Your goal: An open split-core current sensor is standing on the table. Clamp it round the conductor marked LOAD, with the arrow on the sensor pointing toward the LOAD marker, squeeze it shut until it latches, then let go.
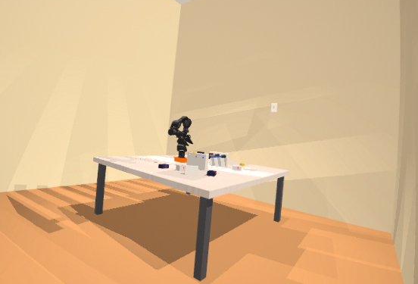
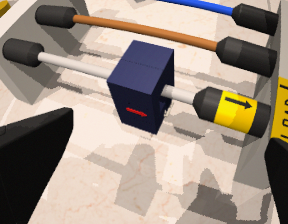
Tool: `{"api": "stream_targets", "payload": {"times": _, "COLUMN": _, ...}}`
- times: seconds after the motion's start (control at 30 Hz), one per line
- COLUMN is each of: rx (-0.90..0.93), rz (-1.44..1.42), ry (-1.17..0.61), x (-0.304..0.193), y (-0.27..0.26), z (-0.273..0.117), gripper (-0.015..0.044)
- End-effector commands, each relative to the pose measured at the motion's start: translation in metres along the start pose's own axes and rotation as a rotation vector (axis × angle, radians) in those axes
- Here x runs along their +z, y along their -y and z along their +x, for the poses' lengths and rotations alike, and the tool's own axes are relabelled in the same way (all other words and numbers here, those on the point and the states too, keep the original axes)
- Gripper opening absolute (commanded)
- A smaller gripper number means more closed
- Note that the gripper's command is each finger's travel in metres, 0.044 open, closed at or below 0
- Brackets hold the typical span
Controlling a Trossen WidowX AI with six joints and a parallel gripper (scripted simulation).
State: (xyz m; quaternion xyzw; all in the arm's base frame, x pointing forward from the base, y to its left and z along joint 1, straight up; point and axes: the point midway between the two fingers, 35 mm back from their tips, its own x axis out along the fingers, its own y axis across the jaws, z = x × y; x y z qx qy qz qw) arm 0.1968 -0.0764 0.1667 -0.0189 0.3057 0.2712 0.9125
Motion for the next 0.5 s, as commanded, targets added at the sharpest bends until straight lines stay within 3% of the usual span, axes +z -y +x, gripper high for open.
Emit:
{"api": "stream_targets", "payload": {"times": 0.0, "rx": 0.000, "rz": 0.004, "ry": -0.008, "x": 0.000, "y": 0.000, "z": 0.000, "gripper": 0.0440}}
{"api": "stream_targets", "payload": {"times": 0.3, "rx": 0.005, "rz": 0.016, "ry": -0.014, "x": 0.000, "y": 0.000, "z": 0.000, "gripper": 0.0440}}
{"api": "stream_targets", "payload": {"times": 0.43, "rx": 0.060, "rz": 0.261, "ry": -0.151, "x": 0.004, "y": -0.004, "z": 0.011, "gripper": 0.0440}}
{"api": "stream_targets", "payload": {"times": 0.47, "rx": 0.032, "rz": 0.122, "ry": -0.062, "x": 0.000, "y": -0.002, "z": 0.005, "gripper": 0.0440}}
